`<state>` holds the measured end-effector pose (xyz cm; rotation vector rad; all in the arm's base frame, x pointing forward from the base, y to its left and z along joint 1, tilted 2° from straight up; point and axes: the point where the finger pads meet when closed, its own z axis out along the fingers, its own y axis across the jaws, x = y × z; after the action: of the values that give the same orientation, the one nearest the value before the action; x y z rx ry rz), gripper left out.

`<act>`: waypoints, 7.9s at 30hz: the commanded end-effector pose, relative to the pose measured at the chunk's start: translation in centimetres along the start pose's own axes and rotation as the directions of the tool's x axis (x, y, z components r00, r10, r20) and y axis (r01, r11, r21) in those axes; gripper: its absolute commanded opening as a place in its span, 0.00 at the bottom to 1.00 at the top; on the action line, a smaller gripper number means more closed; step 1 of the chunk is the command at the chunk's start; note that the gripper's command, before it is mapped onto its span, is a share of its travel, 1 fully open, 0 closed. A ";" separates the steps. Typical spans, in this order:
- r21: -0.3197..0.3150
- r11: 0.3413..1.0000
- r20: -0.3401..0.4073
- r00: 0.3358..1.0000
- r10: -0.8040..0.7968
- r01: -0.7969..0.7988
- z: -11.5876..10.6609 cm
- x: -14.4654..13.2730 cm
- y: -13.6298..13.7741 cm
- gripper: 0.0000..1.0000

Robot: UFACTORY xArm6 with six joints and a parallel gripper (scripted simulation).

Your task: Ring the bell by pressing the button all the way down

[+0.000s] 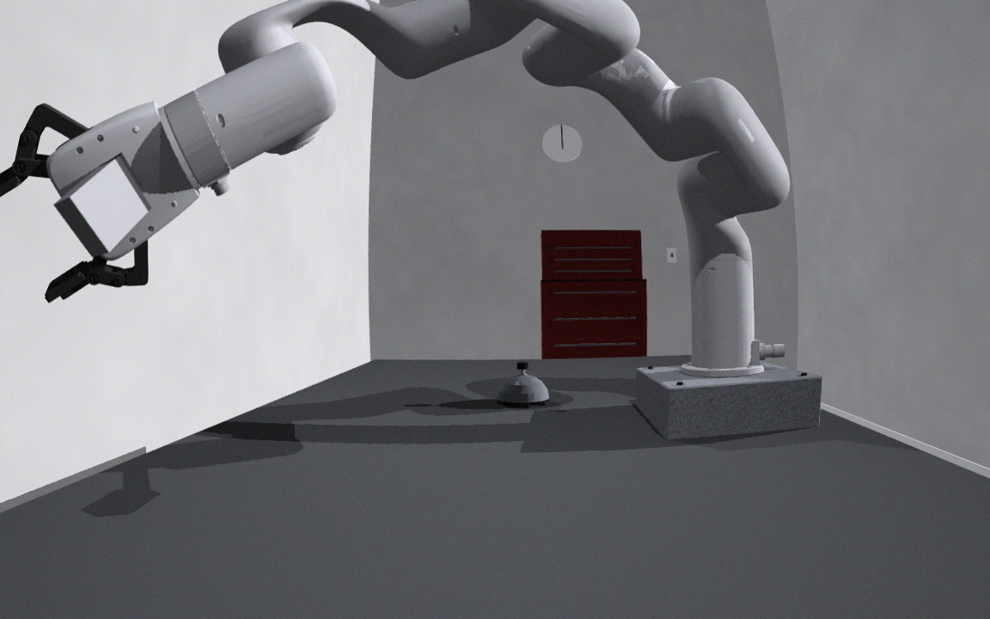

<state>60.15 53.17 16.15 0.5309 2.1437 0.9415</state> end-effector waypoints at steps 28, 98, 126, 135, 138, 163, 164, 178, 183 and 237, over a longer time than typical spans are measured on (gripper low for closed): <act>0.171 0.976 -0.105 0.987 -0.118 0.135 -6.9 -11.6 -14.5 1.00; 0.451 0.863 -0.303 0.949 -0.092 0.228 -22.8 -18.3 -33.1 1.00; 0.642 0.719 -0.431 0.901 0.053 0.264 -38.5 -18.3 -43.8 1.00; 0.687 0.674 -0.455 0.884 0.107 0.272 -42.9 -17.6 -46.0 1.00; 0.714 0.643 -0.469 0.872 0.144 0.278 -45.8 -17.1 -47.2 1.00; 0.739 0.611 -0.480 0.858 0.183 0.283 -48.7 -16.4 -48.3 0.00; 0.739 0.611 -0.480 0.858 0.183 0.283 -48.7 -16.4 -48.3 0.00; 0.739 0.611 -0.480 0.858 0.183 0.283 -48.7 -16.4 -48.3 0.00; 0.739 0.611 -0.480 0.858 0.183 0.283 -48.7 -16.4 -48.3 0.00; 0.740 0.610 -0.480 0.858 0.183 0.283 -46.5 -14.7 -51.8 0.00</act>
<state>30.47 -10.64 5.88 0.6716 3.0516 -0.0281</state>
